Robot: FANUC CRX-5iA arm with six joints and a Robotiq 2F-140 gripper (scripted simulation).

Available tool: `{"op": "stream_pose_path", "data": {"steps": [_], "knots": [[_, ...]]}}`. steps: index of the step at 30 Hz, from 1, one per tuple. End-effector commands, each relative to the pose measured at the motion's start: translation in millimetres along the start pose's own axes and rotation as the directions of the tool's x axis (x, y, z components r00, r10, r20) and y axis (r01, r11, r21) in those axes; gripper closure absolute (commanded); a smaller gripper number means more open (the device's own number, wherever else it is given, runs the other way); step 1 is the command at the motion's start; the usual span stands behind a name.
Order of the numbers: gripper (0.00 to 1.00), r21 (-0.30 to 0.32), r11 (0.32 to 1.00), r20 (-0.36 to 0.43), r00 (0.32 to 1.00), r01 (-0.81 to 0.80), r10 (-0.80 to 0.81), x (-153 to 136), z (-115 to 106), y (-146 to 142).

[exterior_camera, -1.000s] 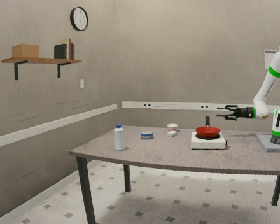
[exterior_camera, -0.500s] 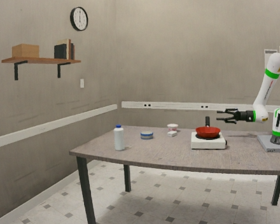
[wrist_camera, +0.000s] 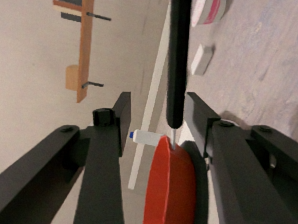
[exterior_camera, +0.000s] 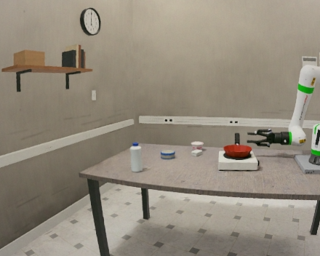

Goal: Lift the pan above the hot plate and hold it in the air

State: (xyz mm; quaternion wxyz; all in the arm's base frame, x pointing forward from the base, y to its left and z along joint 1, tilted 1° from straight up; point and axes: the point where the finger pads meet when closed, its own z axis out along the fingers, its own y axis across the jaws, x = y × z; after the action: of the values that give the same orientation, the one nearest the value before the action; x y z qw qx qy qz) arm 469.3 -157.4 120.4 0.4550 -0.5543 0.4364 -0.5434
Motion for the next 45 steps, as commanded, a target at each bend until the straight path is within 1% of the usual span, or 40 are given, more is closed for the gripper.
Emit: {"op": "stream_pose_path", "data": {"steps": [1,15,45], "knots": [[0.59,0.004,1.000,-0.001,1.000,0.001,-0.001,-2,1,10],[0.59,0.004,1.000,-0.001,1.000,0.001,-0.001,-5,1,25],[0.59,0.004,1.000,-0.001,1.000,0.001,-0.001,-5,5,25]]}}
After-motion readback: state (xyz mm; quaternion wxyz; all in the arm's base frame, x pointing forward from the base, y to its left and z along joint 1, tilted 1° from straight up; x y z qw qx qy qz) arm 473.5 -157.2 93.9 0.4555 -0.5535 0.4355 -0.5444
